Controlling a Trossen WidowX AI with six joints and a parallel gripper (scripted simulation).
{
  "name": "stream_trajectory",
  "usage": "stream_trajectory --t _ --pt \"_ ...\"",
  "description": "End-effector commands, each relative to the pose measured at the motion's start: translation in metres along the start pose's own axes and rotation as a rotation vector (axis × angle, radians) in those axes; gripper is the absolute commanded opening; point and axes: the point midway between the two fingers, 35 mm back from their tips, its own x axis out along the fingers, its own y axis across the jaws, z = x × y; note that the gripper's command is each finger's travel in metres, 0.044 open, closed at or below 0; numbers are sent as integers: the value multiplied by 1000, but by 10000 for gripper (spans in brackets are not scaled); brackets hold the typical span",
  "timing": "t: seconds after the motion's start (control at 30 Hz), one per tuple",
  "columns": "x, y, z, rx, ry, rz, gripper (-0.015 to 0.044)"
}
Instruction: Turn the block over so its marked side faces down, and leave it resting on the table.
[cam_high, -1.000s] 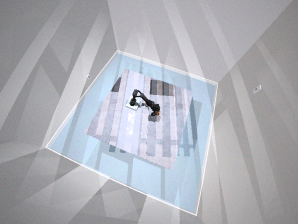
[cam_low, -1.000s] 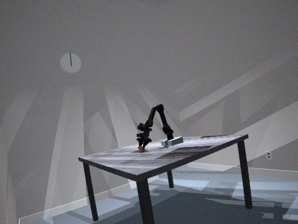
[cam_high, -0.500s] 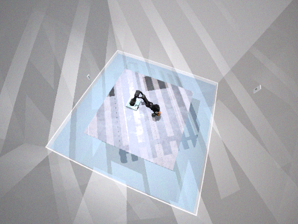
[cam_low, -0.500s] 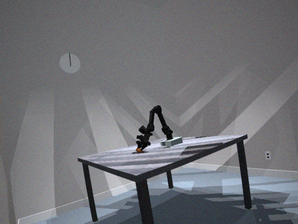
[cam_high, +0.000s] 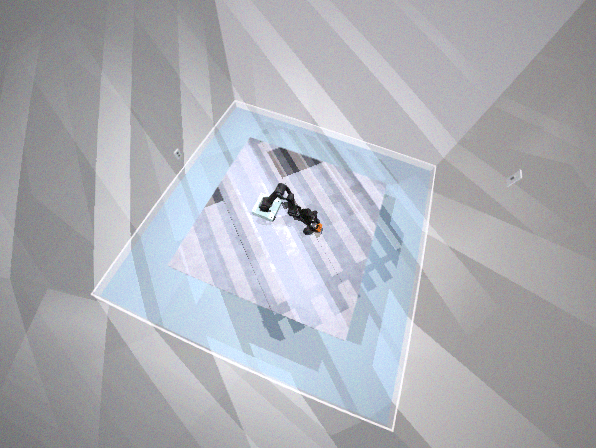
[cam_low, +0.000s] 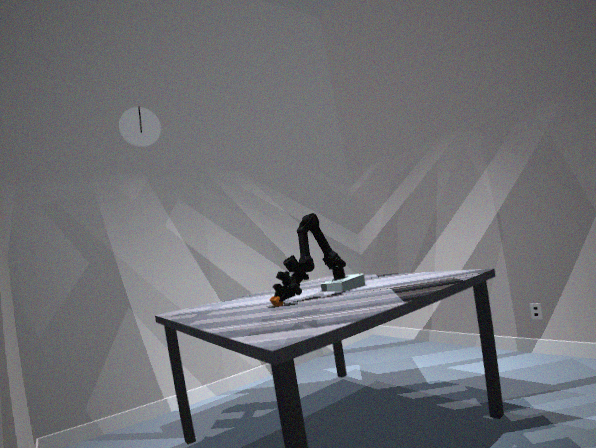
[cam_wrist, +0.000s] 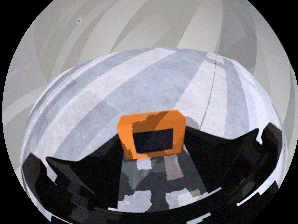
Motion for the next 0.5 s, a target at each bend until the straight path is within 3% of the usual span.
stream_trajectory --t 0.0,0.47 --pt "-4 -1 -15 -7 -18 -3 0" --pt "-20 -4 -16 -12 -177 -9 0"
